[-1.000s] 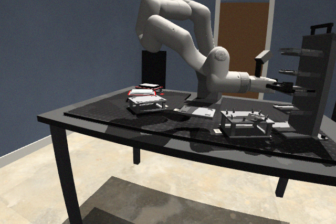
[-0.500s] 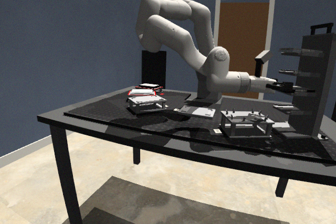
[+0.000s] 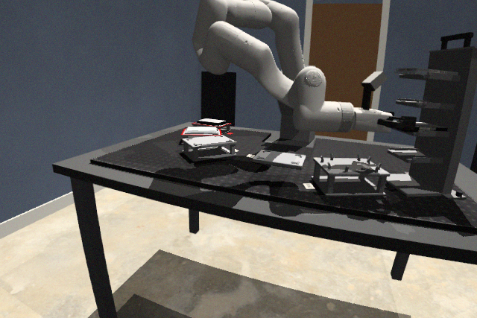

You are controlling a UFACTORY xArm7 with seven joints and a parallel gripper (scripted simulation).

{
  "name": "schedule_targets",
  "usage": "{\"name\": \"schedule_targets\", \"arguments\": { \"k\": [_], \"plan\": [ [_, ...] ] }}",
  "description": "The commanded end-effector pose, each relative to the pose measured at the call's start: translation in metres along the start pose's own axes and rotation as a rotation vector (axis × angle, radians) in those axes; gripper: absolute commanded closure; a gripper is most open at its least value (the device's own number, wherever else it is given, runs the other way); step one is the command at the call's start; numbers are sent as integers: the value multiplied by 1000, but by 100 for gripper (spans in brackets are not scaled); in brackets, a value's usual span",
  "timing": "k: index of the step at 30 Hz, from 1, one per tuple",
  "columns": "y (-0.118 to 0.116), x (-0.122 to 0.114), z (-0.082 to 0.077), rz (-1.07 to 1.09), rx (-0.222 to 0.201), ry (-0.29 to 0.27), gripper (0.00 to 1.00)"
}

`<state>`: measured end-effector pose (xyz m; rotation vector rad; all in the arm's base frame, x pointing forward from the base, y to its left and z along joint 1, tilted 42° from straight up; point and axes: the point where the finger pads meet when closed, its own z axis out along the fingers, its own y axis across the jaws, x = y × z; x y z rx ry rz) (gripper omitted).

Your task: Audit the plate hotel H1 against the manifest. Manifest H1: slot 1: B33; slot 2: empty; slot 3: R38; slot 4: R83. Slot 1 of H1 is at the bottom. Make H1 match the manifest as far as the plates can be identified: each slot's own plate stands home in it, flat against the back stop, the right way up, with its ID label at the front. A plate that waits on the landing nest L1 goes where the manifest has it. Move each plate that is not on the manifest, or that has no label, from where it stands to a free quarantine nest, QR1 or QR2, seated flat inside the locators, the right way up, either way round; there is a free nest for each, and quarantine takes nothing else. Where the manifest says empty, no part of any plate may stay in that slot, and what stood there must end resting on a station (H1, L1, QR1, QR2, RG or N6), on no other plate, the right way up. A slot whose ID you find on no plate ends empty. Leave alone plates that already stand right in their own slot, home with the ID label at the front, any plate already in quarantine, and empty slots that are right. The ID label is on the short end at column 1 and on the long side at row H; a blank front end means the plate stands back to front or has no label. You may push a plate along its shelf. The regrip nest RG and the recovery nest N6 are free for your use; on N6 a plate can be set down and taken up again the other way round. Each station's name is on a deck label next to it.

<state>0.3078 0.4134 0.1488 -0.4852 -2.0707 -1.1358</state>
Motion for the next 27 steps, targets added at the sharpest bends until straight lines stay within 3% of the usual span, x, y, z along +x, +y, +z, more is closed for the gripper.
{"name": "schedule_targets", "arguments": {
  "k": [1, 27],
  "plan": [
    [0, 1, 1, -3, 1, 1, 100],
    [0, 3, -3, -3, 1, 1, 100]
  ]
}}
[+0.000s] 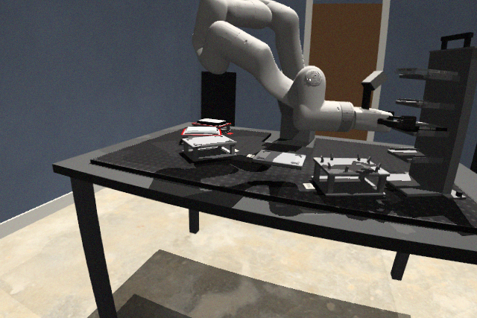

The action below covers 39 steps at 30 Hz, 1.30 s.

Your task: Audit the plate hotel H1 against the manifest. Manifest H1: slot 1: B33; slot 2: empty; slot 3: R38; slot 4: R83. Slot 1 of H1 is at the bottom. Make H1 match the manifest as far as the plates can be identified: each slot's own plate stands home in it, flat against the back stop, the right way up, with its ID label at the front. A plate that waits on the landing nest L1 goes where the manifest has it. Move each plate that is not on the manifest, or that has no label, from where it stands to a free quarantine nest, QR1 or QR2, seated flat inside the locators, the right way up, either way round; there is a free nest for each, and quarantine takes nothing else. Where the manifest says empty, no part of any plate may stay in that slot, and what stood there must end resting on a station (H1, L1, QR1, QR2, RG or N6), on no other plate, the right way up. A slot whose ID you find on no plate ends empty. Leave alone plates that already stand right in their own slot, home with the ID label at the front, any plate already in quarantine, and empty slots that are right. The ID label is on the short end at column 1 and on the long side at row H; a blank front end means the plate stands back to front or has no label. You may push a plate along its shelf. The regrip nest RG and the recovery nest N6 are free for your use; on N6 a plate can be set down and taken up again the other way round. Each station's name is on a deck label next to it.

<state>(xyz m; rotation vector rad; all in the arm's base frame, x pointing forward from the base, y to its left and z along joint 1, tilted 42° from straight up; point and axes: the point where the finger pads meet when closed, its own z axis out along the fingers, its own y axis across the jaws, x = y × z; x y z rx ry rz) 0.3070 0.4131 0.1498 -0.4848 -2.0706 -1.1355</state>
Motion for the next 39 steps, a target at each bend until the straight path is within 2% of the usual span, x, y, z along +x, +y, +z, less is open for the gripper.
{"name": "schedule_targets", "arguments": {
  "k": [1, 39],
  "plan": [
    [0, 1, -4, -3, 1, 1, 100],
    [0, 1, -58, -2, 1, 1, 100]
  ]
}}
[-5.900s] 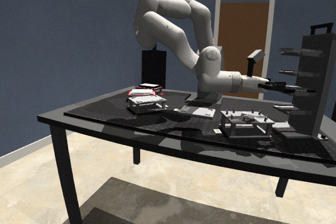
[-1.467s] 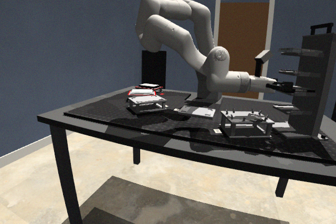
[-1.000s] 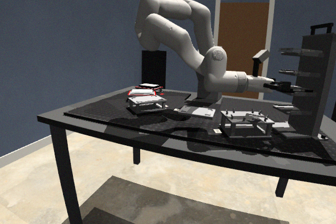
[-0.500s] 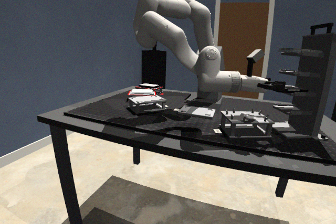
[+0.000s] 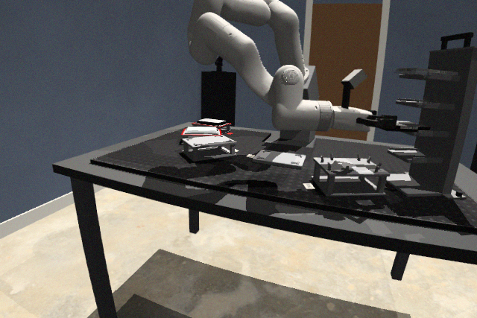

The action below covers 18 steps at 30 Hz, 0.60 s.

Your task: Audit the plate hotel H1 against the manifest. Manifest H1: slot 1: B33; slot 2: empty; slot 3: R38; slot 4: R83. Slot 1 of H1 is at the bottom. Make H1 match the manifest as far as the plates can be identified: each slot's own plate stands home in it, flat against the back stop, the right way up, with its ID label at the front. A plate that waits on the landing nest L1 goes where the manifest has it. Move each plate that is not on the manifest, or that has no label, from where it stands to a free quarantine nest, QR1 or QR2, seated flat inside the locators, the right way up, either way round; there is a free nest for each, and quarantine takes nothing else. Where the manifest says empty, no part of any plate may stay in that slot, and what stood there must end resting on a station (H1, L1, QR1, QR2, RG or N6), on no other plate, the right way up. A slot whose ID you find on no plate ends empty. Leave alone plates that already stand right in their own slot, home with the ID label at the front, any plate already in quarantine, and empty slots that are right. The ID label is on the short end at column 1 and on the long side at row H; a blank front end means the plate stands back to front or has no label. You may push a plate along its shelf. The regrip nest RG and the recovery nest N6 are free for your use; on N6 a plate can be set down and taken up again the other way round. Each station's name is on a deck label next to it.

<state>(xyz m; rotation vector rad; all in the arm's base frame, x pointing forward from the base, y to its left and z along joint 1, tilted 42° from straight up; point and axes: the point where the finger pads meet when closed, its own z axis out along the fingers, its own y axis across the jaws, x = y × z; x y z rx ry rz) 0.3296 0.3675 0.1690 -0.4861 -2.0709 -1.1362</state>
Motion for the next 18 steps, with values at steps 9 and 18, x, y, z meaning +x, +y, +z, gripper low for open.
{"name": "schedule_targets", "arguments": {
  "k": [9, 18],
  "plan": [
    [0, 2, -18, -3, 2, 2, 100],
    [0, 1, -30, -3, 2, 2, 100]
  ]
}}
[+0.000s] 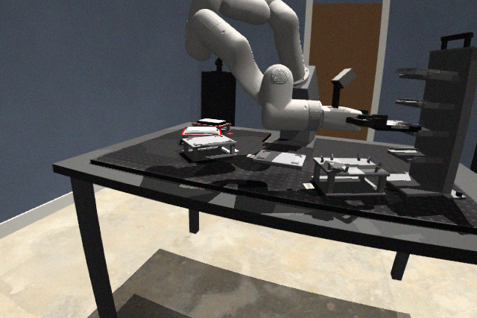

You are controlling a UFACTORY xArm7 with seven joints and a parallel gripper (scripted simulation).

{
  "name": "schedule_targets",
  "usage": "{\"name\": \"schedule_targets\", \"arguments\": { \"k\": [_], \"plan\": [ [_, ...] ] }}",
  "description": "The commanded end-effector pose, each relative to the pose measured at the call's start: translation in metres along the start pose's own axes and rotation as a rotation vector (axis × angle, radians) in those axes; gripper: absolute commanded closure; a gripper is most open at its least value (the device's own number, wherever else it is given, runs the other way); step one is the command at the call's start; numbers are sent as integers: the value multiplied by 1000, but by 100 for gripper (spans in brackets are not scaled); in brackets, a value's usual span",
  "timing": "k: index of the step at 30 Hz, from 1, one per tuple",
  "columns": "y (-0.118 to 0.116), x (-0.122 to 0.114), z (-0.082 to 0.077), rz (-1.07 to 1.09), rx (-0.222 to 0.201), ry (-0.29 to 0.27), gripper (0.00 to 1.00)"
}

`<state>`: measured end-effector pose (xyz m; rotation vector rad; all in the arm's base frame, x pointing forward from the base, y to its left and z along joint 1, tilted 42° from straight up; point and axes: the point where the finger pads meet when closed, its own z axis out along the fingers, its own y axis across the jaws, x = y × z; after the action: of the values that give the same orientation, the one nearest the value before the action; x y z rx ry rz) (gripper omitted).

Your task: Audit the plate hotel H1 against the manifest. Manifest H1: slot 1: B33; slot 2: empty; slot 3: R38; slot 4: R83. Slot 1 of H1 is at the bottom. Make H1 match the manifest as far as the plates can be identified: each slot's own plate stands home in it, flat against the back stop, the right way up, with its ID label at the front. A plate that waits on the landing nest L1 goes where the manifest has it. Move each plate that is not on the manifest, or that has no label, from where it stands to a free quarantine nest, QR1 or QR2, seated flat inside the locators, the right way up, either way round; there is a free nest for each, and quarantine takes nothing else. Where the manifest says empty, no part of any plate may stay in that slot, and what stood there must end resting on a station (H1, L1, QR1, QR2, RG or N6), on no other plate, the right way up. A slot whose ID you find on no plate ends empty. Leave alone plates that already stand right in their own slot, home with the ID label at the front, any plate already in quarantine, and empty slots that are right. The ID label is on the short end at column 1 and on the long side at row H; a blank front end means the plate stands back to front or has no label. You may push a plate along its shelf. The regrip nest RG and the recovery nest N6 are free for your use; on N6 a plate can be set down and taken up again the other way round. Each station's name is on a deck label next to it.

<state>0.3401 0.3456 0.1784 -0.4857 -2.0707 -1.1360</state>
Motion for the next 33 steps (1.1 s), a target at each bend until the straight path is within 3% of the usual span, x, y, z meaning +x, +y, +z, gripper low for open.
{"name": "schedule_targets", "arguments": {
  "k": [1, 33],
  "plan": [
    [0, 1, -6, -3, 2, 1, 100],
    [0, 1, -52, -2, 2, 1, 100]
  ]
}}
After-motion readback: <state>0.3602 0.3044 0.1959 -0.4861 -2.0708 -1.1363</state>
